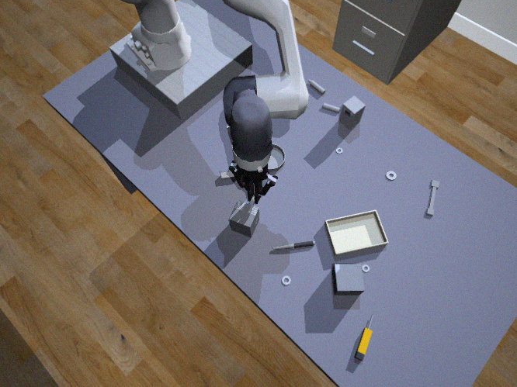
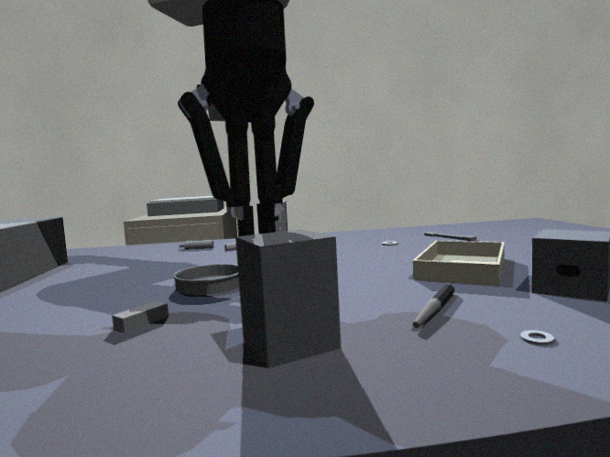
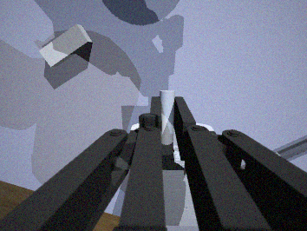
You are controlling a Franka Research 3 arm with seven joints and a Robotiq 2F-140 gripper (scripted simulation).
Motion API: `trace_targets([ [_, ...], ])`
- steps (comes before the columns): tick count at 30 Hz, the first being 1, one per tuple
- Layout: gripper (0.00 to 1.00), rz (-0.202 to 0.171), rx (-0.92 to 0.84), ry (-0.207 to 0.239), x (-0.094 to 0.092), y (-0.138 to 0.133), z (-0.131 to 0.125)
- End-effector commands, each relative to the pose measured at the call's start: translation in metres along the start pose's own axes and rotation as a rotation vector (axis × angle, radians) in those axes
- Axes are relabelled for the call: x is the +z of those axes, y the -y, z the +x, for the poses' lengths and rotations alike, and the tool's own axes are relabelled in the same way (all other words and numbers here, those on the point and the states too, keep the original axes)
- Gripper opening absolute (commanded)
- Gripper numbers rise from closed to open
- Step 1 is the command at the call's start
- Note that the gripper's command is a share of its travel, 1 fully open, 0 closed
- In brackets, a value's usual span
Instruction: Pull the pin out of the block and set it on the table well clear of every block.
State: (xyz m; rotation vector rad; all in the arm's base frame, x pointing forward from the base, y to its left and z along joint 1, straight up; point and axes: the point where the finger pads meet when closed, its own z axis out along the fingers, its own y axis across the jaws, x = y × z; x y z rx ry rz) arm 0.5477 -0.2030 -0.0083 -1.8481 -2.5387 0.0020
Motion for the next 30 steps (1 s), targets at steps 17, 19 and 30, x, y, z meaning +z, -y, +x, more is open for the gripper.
trace_targets([
  [17, 0.1, 0.0, 0.009, 0.001, 0.0016, 0.0015, 0.0044],
  [19, 0.1, 0.0, 0.009, -0.001, 0.0018, 0.0013, 0.0058],
  [30, 0.1, 0.0, 0.01, -0.003, 0.002, 0.0012, 0.0076],
])
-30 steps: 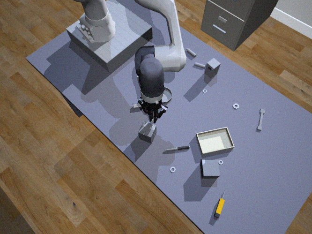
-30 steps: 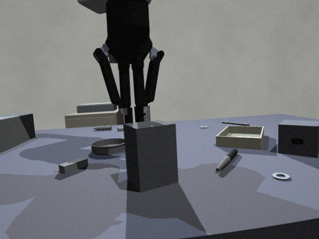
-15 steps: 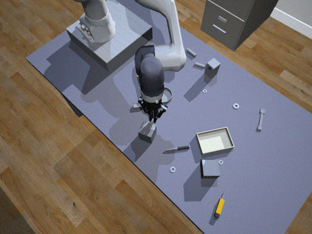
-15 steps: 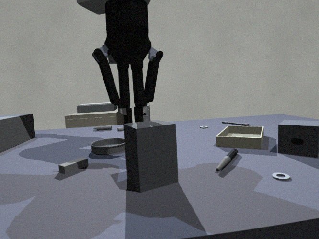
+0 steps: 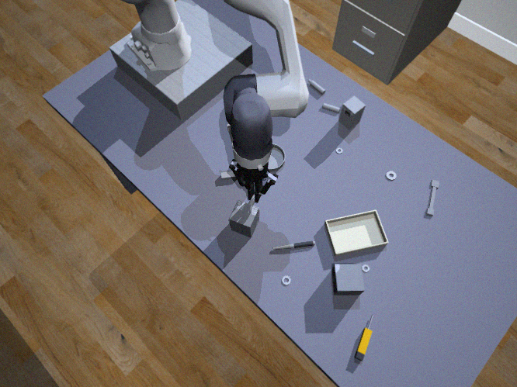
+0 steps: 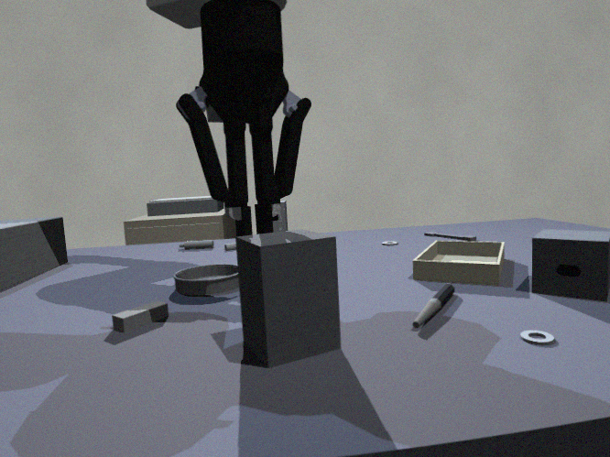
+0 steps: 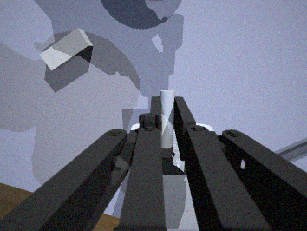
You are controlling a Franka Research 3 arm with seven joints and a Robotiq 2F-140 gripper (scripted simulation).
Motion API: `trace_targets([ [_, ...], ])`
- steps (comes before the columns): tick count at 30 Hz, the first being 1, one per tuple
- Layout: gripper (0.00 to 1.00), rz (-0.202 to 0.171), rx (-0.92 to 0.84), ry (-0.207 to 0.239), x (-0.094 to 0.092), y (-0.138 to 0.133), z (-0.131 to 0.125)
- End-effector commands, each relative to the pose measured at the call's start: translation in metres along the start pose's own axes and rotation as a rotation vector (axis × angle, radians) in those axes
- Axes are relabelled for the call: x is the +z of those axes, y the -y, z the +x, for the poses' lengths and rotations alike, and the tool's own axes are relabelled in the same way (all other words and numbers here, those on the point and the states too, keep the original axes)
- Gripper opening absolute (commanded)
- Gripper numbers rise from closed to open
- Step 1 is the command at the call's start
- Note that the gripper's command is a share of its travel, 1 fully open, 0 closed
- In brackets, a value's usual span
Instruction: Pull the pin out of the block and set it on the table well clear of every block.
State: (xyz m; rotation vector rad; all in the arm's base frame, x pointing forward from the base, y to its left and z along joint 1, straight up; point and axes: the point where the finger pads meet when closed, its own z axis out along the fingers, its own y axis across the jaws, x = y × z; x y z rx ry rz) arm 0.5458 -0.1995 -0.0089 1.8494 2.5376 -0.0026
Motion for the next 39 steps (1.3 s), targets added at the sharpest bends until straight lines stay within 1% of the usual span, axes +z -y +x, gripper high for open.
trace_targets([
  [1, 0.1, 0.001, 0.009, -0.006, 0.001, 0.0, 0.004],
  [25, 0.1, 0.001, 0.009, -0.005, 0.001, -0.001, 0.009],
  [33, 0.1, 0.001, 0.013, 0.001, 0.001, -0.001, 0.018],
  [39, 0.1, 0.001, 0.013, 0.001, 0.001, -0.001, 0.018],
])
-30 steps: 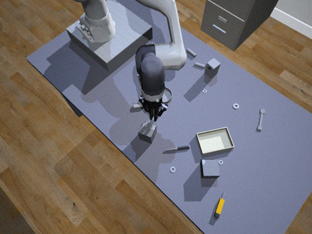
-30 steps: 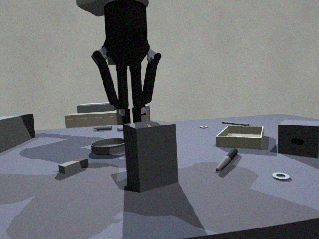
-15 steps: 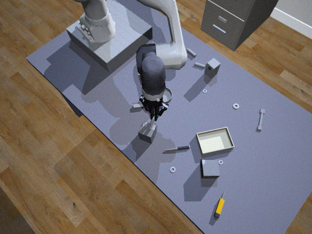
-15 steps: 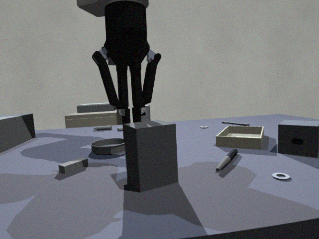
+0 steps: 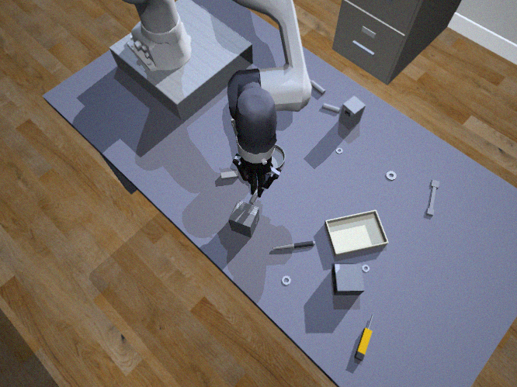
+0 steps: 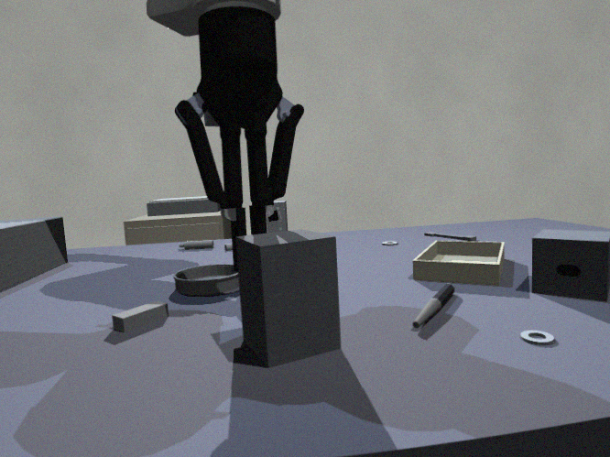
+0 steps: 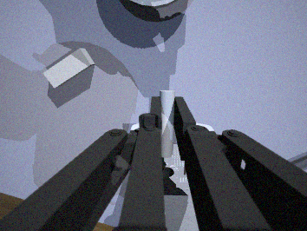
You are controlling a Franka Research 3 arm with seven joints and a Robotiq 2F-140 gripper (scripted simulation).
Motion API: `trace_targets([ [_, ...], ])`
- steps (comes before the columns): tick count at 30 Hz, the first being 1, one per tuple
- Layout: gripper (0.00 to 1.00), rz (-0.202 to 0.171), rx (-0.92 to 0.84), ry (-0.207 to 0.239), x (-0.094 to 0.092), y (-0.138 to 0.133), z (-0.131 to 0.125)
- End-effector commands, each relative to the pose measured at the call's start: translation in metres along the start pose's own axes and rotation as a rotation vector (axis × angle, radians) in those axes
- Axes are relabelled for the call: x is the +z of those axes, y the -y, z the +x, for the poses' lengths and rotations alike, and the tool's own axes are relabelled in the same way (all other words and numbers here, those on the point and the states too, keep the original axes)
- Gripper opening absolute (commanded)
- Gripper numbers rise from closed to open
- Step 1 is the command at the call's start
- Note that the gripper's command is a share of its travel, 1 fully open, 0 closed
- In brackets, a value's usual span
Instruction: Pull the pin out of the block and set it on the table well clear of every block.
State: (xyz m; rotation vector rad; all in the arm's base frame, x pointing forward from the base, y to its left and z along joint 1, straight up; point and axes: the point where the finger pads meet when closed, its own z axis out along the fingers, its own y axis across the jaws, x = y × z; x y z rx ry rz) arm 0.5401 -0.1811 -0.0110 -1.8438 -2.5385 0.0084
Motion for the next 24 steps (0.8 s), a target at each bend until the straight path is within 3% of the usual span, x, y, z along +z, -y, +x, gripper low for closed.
trace_targets([
  [1, 0.1, -0.005, 0.016, 0.004, -0.0012, -0.0008, -0.0011],
  [24, 0.1, -0.005, 0.014, 0.003, -0.0004, -0.0004, -0.0052],
])
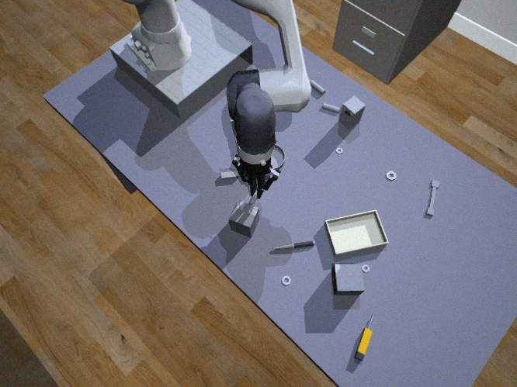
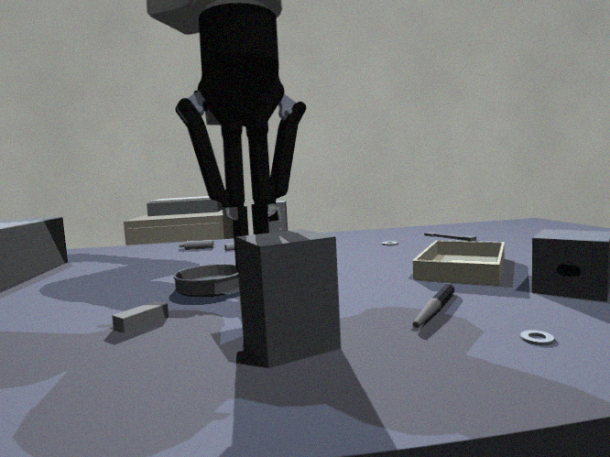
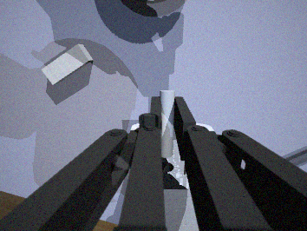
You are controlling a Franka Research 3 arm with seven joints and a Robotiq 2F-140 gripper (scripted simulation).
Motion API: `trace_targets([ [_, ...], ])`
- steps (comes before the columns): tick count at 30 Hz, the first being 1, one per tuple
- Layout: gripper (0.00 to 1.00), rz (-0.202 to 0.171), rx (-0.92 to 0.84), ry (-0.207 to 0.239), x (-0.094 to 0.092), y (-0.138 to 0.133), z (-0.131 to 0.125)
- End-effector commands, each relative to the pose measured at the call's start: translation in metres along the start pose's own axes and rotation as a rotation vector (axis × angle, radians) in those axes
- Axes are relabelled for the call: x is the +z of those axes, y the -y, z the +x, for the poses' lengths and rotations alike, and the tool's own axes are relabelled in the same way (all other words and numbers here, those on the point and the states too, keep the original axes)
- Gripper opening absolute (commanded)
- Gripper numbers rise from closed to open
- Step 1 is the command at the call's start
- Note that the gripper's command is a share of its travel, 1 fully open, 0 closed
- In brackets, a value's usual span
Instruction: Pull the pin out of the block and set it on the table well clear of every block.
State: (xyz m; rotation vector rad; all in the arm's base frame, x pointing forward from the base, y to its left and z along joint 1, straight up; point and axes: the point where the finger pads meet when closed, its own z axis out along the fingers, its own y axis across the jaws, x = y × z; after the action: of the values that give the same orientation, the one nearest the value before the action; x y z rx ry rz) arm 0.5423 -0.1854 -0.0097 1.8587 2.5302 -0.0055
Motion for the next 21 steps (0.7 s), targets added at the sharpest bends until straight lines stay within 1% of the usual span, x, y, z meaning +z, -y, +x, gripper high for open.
trace_targets([
  [1, 0.1, 0.0, 0.003, -0.002, 0.0011, 0.0006, -0.0006],
  [21, 0.1, 0.002, -0.005, -0.003, 0.0021, 0.0007, 0.0039],
])
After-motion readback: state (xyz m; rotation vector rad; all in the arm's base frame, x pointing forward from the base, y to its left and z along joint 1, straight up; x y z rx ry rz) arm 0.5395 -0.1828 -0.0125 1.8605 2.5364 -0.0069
